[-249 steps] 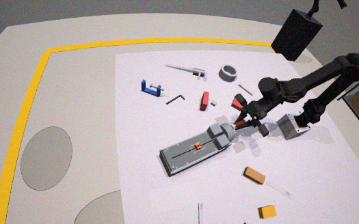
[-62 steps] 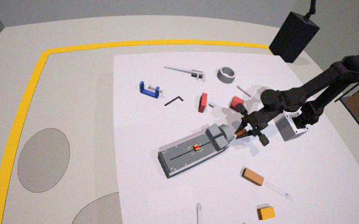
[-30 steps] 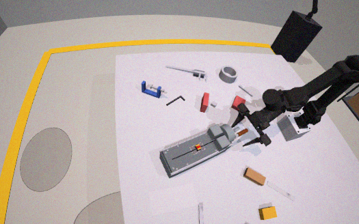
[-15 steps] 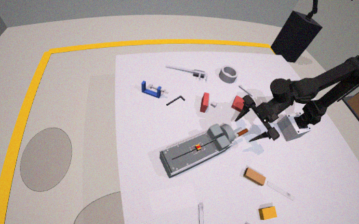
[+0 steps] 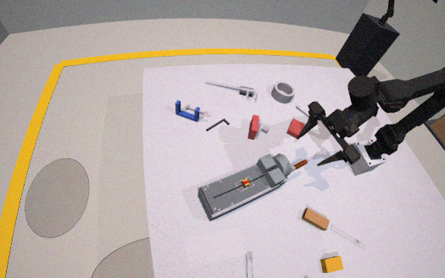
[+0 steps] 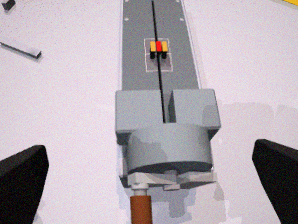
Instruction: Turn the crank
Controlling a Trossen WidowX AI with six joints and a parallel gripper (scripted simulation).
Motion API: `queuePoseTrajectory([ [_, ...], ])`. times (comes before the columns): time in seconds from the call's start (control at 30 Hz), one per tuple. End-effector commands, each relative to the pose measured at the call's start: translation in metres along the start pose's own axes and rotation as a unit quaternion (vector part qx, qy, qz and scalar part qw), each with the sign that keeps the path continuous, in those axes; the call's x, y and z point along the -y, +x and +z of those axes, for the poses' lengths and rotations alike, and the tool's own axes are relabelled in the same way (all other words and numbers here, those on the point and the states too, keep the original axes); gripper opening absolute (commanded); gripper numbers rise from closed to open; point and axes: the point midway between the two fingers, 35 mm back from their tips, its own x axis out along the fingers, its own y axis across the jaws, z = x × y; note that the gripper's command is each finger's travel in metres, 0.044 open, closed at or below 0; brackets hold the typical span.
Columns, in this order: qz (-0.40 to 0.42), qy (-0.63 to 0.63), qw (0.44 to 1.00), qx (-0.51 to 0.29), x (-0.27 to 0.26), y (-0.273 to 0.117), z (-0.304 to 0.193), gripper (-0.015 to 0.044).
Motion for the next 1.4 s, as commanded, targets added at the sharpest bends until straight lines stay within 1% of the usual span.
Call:
queuePoseTrajectory([
  [0.0, -0.005, 0.015, 1.000, -0.010, 0.002, 0.009, 0.015, 0.0440],
  [0.7, -0.037, 0.080, 0.995, -0.041, 0.010, 0.075, 0.080, 0.0440],
  [0.8, -0.037, 0.081, 0.995, -0.041, 0.010, 0.080, 0.076, 0.0440],
  [1.0, -0.037, 0.081, 0.995, -0.041, 0.010, 0.110, 0.045, 0.0440],
  [1.37, -0.037, 0.081, 0.995, -0.041, 0.010, 0.111, 0.044, 0.0440],
])
